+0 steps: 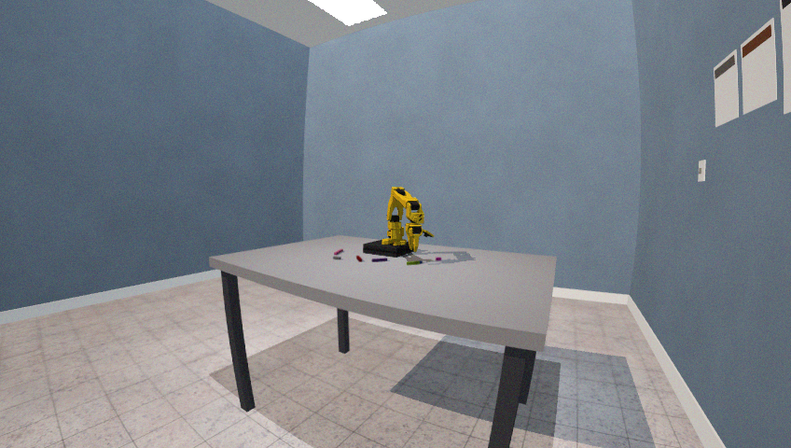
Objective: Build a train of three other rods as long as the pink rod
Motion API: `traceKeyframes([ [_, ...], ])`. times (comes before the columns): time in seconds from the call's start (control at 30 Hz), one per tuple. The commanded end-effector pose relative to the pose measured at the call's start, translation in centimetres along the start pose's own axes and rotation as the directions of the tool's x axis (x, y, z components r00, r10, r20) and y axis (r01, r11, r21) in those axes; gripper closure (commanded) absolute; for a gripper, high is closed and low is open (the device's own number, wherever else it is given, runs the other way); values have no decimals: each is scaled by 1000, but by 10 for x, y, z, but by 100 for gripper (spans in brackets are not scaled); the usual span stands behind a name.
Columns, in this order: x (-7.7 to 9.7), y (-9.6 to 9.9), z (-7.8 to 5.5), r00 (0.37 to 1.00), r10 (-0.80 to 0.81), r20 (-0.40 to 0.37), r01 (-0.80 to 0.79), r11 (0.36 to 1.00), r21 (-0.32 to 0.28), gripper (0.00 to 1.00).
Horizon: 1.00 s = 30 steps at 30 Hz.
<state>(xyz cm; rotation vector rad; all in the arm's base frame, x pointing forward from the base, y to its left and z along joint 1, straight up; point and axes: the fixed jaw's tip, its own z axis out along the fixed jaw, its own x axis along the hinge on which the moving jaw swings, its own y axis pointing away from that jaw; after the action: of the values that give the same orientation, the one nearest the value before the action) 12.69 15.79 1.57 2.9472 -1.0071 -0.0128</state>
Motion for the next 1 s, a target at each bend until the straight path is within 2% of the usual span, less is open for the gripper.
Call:
traceKeyframes([
  [0.0,-1,-3,-6,1000,2,1,-2,1000,26,83],
  [0.67,3,-4,-6,1000,11,1,-11,1000,26,83],
  [0.83,16,-5,-6,999,42,2,-42,999,26,83],
  [0.97,35,-5,-6,996,86,4,-87,996,27,83],
])
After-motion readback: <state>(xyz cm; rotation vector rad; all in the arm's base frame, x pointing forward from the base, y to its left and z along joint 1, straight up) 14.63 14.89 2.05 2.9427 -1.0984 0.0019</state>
